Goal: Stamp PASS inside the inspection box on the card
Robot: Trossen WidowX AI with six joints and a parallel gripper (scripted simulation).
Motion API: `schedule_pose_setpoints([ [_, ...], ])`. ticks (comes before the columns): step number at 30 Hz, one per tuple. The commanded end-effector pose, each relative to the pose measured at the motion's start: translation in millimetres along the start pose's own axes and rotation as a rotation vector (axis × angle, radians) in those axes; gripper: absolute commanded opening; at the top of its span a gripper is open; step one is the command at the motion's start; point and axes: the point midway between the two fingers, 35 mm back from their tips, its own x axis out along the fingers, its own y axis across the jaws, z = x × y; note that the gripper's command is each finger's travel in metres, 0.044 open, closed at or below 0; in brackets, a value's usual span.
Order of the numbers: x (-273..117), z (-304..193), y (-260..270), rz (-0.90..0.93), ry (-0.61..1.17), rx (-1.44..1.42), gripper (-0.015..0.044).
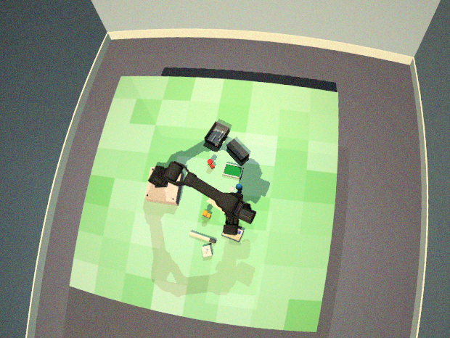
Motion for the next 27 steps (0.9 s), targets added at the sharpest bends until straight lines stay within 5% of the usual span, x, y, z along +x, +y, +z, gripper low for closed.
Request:
schedule_pose_setpoints([
  [1,-5,1,-1,-0.008,-0.006,0.003,0.0],
  [27,-18,0,-1,-0.01,-0.005,0.003,0.0],
])
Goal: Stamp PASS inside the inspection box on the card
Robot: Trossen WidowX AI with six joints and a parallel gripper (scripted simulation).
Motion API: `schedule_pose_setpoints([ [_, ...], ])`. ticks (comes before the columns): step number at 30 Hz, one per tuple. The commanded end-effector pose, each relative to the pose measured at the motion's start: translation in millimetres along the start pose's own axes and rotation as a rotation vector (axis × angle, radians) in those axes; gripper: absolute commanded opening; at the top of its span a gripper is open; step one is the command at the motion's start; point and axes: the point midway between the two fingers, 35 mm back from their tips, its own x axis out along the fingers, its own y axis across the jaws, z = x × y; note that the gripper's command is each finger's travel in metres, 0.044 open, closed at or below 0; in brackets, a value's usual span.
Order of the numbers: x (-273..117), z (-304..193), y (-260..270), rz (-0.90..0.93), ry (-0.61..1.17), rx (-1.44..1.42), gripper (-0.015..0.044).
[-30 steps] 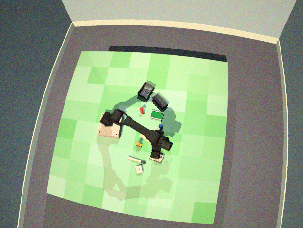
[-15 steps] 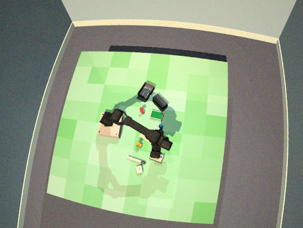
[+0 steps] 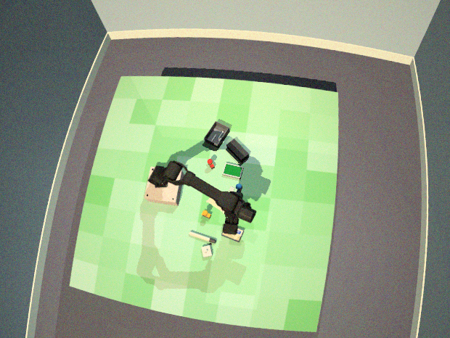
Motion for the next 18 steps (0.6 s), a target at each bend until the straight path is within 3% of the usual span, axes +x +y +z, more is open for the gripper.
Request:
schedule_pose_setpoints([
  [1,-5.5,0.5,-0.9,-0.008,-0.006,0.003,0.0],
  [18,-13.9,0.0,-0.8,-0.009,-0.005,0.003,0.0],
])
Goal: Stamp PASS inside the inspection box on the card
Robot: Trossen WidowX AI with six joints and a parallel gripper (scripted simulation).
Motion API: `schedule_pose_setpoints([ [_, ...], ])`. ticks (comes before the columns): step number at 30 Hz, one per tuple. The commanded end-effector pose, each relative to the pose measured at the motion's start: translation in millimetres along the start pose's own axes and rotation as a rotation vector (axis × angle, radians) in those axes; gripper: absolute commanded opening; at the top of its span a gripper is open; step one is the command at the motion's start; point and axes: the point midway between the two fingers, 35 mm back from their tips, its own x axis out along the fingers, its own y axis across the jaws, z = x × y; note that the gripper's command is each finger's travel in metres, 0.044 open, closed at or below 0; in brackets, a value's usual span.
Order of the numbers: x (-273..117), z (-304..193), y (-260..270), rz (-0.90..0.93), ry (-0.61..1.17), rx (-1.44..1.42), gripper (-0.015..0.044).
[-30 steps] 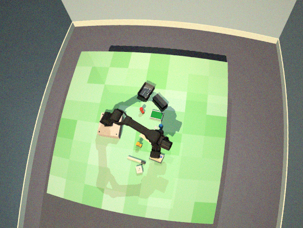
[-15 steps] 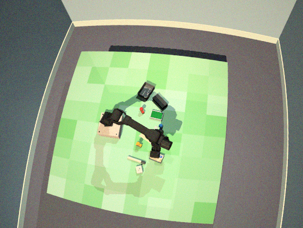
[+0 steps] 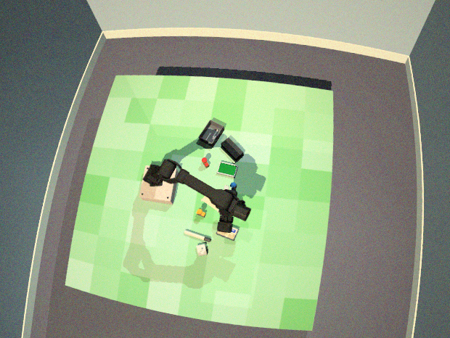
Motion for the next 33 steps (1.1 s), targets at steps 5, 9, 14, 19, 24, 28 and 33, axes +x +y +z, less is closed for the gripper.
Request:
schedule_pose_setpoints([
  [5,-7,0,-1,-0.008,-0.006,0.003,0.0],
  [9,-9,0,-1,-0.008,-0.005,0.003,0.0],
  [14,-12,0,-1,-0.009,-0.005,0.003,0.0],
  [19,-14,0,0,-0.009,-0.005,0.003,0.0],
  [24,-14,3,31,-0.005,-0.006,0.003,0.0],
  [28,-15,4,59,-0.002,-0.007,0.003,0.0],
  [33,-16,3,93,0.002,-0.007,0.003,0.0],
])
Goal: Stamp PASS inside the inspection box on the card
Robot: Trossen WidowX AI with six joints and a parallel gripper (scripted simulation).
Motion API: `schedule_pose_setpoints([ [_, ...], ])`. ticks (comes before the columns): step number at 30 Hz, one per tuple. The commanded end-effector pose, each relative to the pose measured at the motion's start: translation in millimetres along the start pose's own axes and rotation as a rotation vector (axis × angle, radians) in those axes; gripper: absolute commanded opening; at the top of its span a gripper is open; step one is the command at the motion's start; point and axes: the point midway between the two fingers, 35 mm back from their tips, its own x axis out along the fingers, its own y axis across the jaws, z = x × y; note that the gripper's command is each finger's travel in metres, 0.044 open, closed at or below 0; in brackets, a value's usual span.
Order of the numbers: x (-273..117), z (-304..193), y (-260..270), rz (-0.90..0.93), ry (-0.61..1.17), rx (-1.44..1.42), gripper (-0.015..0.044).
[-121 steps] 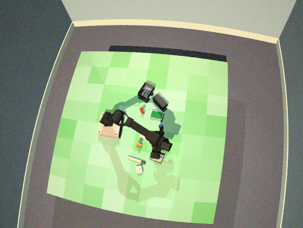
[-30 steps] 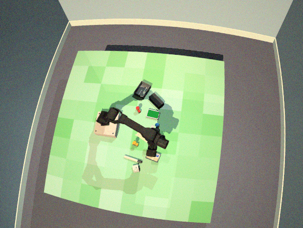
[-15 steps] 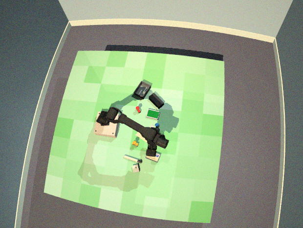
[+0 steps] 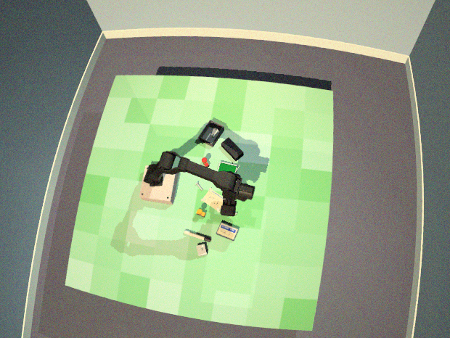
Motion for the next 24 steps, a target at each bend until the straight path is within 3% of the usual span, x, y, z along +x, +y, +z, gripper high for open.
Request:
schedule_pose_setpoints([
  [1,-4,-2,29,0.005,-0.011,0.003,0.0],
  [24,-6,-49,171,0.018,-0.004,0.002,0.0],
])
